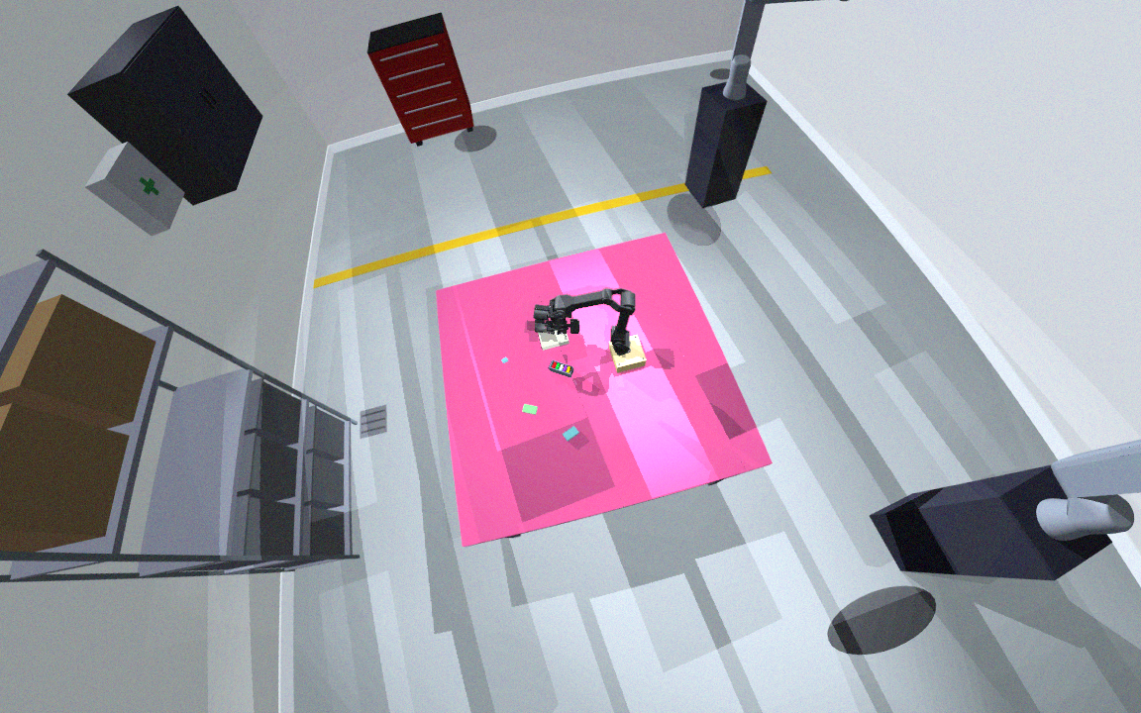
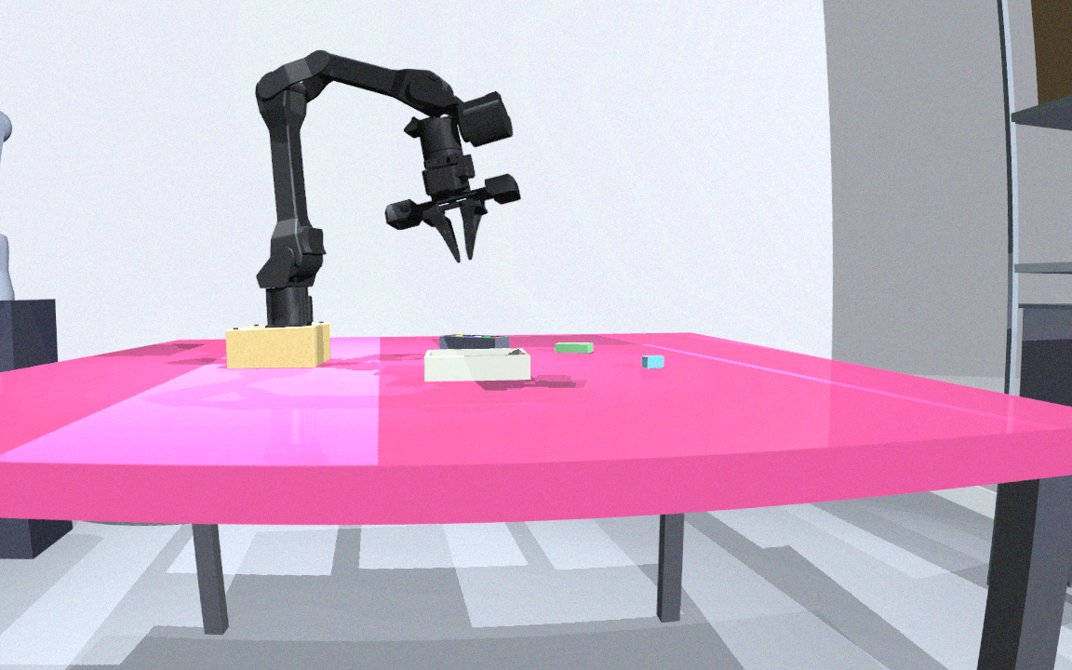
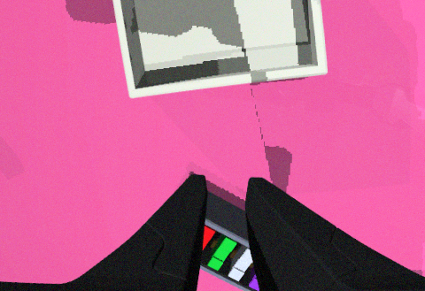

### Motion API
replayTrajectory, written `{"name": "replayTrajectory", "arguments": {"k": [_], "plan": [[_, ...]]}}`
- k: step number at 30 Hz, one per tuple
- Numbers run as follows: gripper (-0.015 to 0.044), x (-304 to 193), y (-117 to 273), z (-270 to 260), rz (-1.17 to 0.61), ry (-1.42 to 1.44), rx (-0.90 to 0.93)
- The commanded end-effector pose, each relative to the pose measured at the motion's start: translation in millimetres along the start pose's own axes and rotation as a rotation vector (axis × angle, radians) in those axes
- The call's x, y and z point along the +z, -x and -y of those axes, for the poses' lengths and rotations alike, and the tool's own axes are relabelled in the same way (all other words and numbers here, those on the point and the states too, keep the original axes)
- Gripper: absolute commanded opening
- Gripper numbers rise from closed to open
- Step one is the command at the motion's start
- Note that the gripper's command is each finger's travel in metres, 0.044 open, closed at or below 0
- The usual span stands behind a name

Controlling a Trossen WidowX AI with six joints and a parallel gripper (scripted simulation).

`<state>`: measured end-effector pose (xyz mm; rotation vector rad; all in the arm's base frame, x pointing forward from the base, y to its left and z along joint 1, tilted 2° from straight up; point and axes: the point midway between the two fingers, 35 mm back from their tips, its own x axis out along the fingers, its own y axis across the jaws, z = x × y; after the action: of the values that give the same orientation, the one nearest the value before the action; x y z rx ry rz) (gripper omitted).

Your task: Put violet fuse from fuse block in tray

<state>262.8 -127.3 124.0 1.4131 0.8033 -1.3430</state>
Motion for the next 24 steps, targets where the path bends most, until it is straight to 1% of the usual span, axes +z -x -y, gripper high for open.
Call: {"name": "replayTrajectory", "arguments": {"k": [1,9,24], "plan": [[0.0063,-63.8,-33.2,10.3,-0.066,-0.192,-0.114],[0.0063,-122.9,-57.9,34.3,-0.064,-0.389,-0.234],[0.0063,-124.0,-60.6,35.3,-0.063,-0.392,-0.236]]}}
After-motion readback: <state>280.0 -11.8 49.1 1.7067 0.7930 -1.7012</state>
